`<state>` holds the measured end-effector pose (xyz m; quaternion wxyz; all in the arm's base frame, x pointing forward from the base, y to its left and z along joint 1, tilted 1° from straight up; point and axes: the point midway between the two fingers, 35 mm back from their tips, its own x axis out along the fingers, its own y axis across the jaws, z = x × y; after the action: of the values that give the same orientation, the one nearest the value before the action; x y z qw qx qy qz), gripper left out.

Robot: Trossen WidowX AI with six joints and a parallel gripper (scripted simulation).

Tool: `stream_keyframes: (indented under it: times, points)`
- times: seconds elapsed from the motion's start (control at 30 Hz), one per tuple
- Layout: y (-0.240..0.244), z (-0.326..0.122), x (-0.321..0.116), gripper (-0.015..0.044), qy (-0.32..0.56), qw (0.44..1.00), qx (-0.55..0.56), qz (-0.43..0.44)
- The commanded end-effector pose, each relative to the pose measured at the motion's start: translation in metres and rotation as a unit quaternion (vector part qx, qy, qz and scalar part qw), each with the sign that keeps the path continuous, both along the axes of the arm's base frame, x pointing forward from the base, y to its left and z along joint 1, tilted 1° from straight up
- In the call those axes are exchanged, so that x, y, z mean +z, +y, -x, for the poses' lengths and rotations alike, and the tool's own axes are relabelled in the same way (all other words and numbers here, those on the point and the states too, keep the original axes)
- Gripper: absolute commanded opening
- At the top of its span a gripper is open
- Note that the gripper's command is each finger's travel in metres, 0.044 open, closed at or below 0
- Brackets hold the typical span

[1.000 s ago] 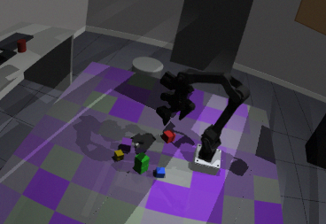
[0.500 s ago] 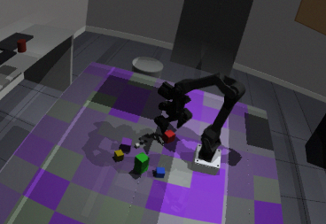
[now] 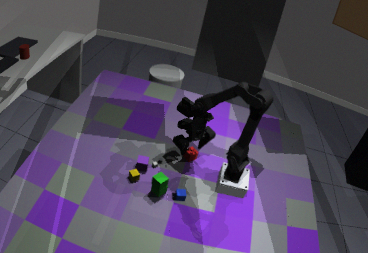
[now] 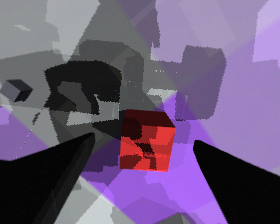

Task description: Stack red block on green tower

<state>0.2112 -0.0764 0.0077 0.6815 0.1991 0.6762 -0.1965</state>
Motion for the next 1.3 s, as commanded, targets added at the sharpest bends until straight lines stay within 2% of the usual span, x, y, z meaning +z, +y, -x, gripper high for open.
stream_keyframes:
  times: [0.0, 0.47, 0.97, 1.27]
  points:
    - [0.0, 0.002, -0.008, 0.044, 0.002, 1.0, -0.002, 0.0]
    - [0.001, 0.003, -0.029, 0.044, 0.002, 1.0, -0.002, 0.0]
    - [0.001, 0.003, -0.028, 0.044, 0.003, 1.0, 0.0, -0.001]
    - [0.001, 0.003, -0.028, 0.0204, 0.003, 1.0, 0.0, -0.001]
